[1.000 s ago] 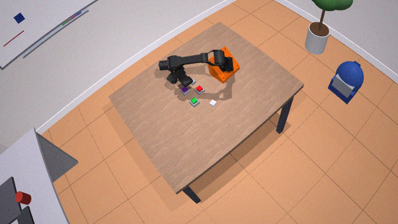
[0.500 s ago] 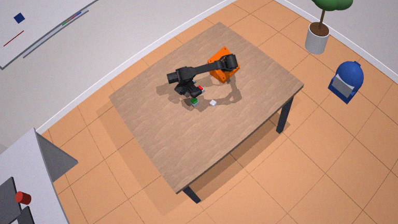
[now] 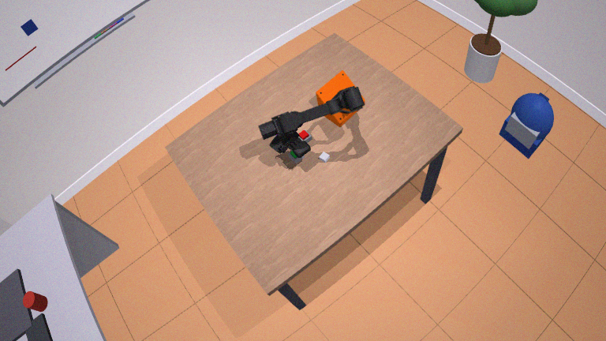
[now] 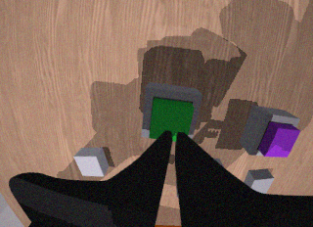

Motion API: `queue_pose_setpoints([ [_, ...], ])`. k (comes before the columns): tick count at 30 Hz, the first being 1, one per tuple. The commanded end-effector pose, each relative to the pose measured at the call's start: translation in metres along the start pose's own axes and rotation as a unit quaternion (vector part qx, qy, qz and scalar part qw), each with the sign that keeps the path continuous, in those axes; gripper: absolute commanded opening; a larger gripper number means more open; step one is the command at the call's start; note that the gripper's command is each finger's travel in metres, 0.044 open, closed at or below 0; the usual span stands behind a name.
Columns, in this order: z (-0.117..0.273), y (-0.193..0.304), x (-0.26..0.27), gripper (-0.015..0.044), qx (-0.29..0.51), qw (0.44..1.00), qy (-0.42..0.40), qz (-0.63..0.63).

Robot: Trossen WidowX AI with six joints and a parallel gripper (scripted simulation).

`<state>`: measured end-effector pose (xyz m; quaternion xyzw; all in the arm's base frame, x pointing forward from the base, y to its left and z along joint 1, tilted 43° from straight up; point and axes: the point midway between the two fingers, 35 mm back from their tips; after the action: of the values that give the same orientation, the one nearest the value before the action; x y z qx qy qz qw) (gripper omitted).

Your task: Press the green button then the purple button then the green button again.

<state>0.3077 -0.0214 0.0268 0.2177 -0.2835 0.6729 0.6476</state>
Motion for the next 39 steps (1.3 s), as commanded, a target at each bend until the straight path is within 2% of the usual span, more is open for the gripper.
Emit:
queue_pose_setpoints([
  [1, -0.011, 0.002, 0.001, 0.002, 0.004, 1.0, -0.004, -0.003],
  [15, -0.032, 0.002, 0.002, 0.002, 0.003, 1.0, -0.005, -0.003],
  [39, -0.032, 0.002, 0.002, 0.002, 0.003, 1.0, -0.005, -0.003],
])
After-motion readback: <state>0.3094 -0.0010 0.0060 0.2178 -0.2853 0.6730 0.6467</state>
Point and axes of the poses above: the point midway between the two fingers, 35 mm back from their tips, its own z axis back along the fingers, its own x axis across the jaws, y = z × x, and after that the axes turned 12 degrees about z, right-handed
